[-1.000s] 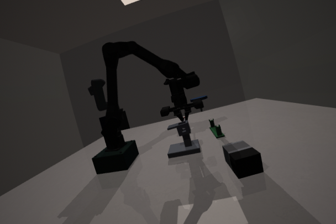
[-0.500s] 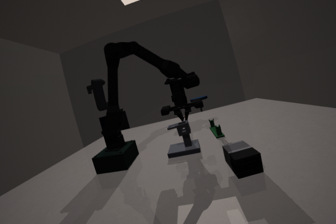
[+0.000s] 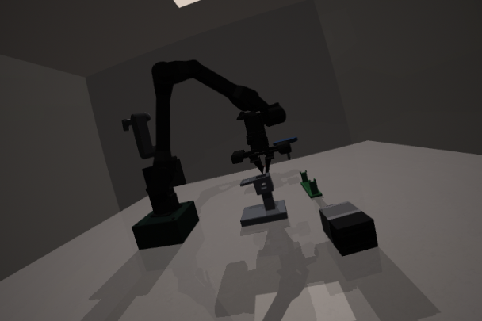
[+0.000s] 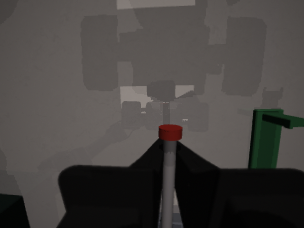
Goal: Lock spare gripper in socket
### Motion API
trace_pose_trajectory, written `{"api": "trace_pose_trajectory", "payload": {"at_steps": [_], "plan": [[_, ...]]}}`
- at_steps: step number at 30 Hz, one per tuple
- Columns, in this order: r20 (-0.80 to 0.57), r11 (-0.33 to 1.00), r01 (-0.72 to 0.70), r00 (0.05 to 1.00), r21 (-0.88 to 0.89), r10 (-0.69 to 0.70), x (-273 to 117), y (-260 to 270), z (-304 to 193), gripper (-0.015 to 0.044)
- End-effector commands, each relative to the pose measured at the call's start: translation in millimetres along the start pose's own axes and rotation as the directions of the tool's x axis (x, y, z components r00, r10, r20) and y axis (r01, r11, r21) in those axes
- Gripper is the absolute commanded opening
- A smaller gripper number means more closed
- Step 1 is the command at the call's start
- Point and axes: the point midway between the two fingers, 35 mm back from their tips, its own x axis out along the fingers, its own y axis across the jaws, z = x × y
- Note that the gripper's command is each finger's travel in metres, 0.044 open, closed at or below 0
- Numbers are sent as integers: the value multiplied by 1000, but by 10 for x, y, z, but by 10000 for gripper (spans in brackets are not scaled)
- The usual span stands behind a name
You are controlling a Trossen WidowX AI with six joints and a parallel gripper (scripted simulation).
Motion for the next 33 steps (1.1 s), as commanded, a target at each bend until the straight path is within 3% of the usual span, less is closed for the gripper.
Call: {"api": "trace_pose_trajectory", "payload": {"at_steps": [1,33], "plan": [[-3,1000,2,1000,3,-2,-18,-10,42,0],[-12,1000,-25,1000,1,25,-294,37,145,0]]}}
